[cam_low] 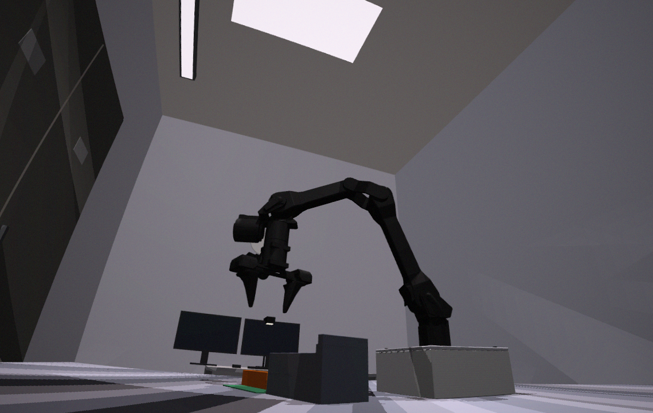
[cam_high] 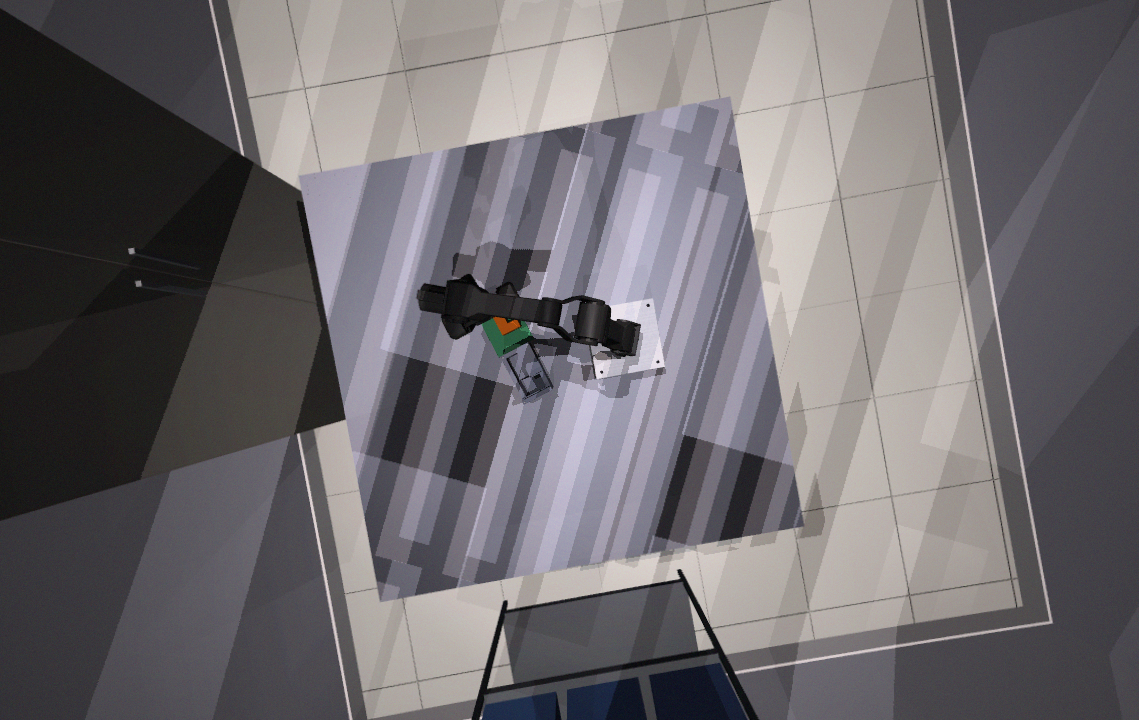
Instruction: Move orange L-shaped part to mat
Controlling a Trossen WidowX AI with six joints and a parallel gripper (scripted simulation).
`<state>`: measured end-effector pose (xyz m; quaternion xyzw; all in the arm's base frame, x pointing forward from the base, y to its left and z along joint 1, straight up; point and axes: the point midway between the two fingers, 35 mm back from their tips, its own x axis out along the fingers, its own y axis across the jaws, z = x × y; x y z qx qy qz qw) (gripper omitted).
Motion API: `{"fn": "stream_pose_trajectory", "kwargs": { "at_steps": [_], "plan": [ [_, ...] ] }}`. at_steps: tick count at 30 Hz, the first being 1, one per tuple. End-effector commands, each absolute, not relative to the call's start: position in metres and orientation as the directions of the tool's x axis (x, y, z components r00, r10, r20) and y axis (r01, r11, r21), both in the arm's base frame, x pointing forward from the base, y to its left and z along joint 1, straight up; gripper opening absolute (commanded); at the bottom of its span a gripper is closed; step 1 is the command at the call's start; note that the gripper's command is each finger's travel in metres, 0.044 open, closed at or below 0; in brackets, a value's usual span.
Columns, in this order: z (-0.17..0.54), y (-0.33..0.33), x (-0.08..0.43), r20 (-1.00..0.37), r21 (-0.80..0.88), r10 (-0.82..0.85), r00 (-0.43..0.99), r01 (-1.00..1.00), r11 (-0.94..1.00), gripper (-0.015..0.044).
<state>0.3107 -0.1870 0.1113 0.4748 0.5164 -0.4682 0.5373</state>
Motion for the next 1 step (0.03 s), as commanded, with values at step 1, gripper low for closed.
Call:
{"fn": "stream_pose_trajectory", "kwargs": {
  "at_steps": [1],
  "plan": [
    [0.1118, -0.1874, 0.3113, -0.999, 0.029, -0.015, 0.031, 0.993, 0.11, 0.04]
  ]
}}
